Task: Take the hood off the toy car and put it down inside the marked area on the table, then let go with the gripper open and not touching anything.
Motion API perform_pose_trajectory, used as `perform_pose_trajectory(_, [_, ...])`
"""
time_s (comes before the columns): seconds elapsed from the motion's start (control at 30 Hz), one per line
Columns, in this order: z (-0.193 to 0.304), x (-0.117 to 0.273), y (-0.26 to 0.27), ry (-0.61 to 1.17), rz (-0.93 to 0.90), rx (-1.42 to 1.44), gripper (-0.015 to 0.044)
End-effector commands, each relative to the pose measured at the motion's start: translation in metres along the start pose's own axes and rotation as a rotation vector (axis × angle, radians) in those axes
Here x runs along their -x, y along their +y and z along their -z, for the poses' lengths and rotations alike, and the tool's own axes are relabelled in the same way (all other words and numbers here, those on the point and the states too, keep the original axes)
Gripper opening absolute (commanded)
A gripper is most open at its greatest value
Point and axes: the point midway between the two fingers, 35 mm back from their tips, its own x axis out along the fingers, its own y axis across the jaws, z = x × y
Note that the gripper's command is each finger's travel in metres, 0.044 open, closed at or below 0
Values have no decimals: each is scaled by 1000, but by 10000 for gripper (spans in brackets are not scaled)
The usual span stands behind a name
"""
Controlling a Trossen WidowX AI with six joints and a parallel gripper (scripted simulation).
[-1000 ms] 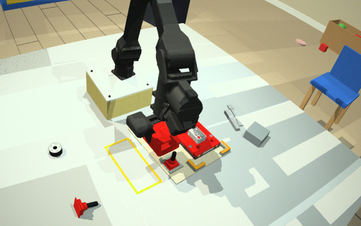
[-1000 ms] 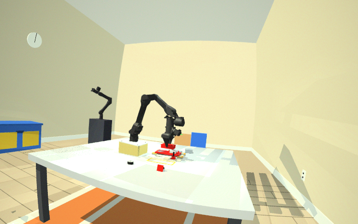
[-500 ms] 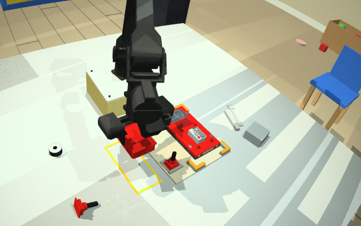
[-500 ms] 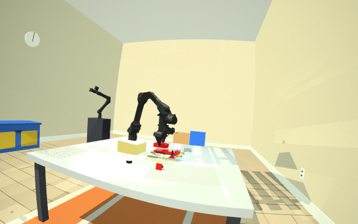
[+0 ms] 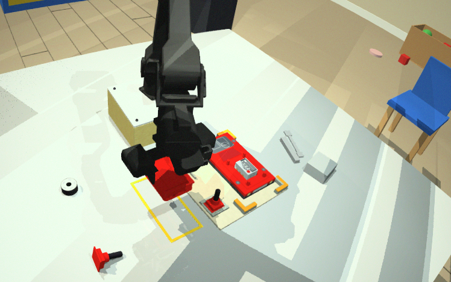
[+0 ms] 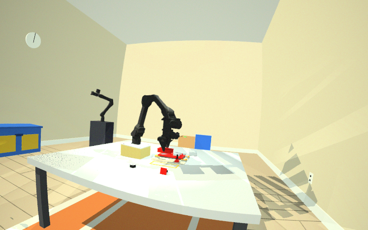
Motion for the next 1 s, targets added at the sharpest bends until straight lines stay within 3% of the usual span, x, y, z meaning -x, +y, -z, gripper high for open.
perform_pose_trajectory(0.0, [0,-5,0,2,-4,4,0])
perform_pose_trajectory(0.97, [-1,-32,0,2,-4,4,0])
